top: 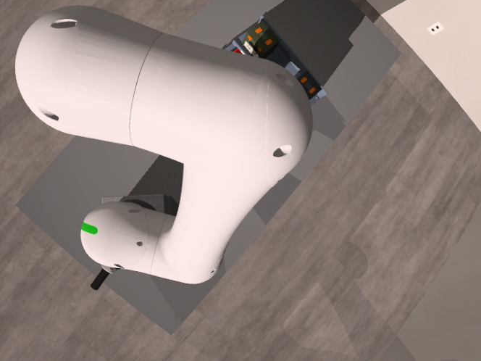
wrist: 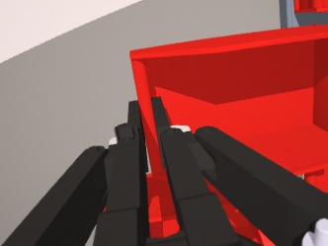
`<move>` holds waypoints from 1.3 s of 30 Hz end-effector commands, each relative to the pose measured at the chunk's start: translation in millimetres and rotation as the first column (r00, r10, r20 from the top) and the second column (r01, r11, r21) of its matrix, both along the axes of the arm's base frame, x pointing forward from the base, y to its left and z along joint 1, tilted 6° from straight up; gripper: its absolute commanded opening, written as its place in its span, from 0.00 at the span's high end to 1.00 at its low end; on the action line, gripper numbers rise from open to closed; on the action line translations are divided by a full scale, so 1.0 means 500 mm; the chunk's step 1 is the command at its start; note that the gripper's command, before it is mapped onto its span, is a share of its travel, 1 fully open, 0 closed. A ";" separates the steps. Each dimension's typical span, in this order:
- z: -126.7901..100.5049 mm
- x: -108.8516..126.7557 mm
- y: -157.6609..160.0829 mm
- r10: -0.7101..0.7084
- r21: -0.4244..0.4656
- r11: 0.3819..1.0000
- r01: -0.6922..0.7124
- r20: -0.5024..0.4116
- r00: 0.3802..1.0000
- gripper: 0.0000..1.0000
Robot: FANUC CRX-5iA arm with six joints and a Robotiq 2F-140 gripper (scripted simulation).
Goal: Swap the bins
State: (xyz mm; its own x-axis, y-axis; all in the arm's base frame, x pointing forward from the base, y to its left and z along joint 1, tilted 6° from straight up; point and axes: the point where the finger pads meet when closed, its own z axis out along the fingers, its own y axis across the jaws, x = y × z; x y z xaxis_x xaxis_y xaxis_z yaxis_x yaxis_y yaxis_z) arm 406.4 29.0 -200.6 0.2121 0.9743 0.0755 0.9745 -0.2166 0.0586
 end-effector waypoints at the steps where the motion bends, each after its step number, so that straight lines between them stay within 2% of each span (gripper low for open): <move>1: 0.001 0.000 0.000 0.000 0.000 1.000 0.000 0.001 1.000 0.90; 39: -0.003 -0.066 0.015 0.000 0.000 1.000 0.000 0.001 1.000 0.90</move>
